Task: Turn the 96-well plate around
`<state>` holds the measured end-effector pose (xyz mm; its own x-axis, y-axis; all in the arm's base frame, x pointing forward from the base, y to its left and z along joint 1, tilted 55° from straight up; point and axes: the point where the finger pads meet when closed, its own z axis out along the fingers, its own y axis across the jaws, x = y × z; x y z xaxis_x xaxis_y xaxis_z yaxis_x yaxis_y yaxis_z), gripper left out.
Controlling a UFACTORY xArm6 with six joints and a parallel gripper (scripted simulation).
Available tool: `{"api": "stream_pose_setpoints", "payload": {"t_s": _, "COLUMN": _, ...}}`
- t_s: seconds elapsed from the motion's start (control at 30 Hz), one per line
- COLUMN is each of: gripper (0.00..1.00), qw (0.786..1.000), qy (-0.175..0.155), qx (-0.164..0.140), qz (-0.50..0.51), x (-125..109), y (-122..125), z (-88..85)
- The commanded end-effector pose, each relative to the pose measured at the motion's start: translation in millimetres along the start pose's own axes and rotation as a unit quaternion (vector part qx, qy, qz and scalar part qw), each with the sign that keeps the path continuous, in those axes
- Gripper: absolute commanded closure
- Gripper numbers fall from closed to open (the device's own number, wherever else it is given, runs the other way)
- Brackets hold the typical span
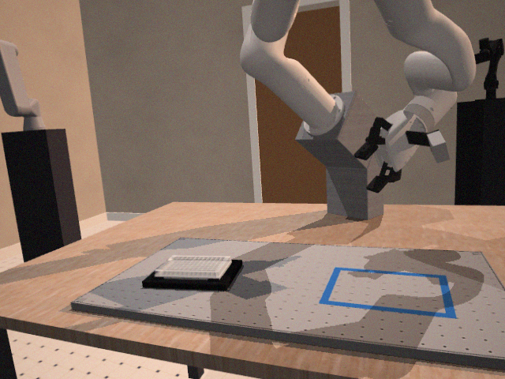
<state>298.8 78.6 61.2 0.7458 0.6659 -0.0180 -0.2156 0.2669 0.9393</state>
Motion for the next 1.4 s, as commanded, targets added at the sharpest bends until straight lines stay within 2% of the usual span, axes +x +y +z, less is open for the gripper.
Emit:
{"api": "stream_pose_setpoints", "payload": {"t_s": 0.0, "gripper": 0.0, "qw": 0.997, "qy": -0.06, "qx": 0.031, "qz": -0.03, "x": -9, "y": 0, "z": 9.7}}
{"api": "stream_pose_setpoints", "payload": {"t_s": 0.13, "gripper": 0.0, "qw": 0.99, "qy": -0.113, "qx": 0.062, "qz": -0.054, "x": -17, "y": 0, "z": 15.4}}
{"api": "stream_pose_setpoints", "payload": {"t_s": 0.2, "gripper": 0.0, "qw": 0.99, "qy": -0.113, "qx": 0.062, "qz": -0.054, "x": -17, "y": 0, "z": 15.4}}
{"api": "stream_pose_setpoints", "payload": {"t_s": 0.3, "gripper": 0.0, "qw": 0.982, "qy": -0.151, "qx": 0.089, "qz": -0.072, "x": -23, "y": 0, "z": 19.5}}
{"api": "stream_pose_setpoints", "payload": {"t_s": 0.67, "gripper": 0.0, "qw": 0.932, "qy": -0.277, "qx": 0.201, "qz": -0.121, "x": -39, "y": 0, "z": 27.7}}
{"api": "stream_pose_setpoints", "payload": {"t_s": 0.7, "gripper": 0.0, "qw": 0.926, "qy": -0.287, "qx": 0.213, "qz": -0.124, "x": -44, "y": 1, "z": 29.7}}
{"api": "stream_pose_setpoints", "payload": {"t_s": 0.77, "gripper": 0.0, "qw": 0.926, "qy": -0.287, "qx": 0.213, "qz": -0.124, "x": -44, "y": 1, "z": 29.7}}
{"api": "stream_pose_setpoints", "payload": {"t_s": 1.03, "gripper": 0.0, "qw": 0.87, "qy": -0.358, "qx": 0.309, "qz": -0.139, "x": -47, "y": 3, "z": 31.7}}
{"api": "stream_pose_setpoints", "payload": {"t_s": 1.27, "gripper": 0.0, "qw": 0.813, "qy": -0.402, "qx": 0.4, "qz": -0.134, "x": -45, "y": 9, "z": 36.3}}
{"api": "stream_pose_setpoints", "payload": {"t_s": 1.33, "gripper": 0.0, "qw": 0.813, "qy": -0.402, "qx": 0.4, "qz": -0.134, "x": -45, "y": 9, "z": 36.3}}
{"api": "stream_pose_setpoints", "payload": {"t_s": 1.37, "gripper": 0.0, "qw": 0.804, "qy": -0.407, "qx": 0.413, "qz": -0.132, "x": -42, "y": 13, "z": 38.8}}
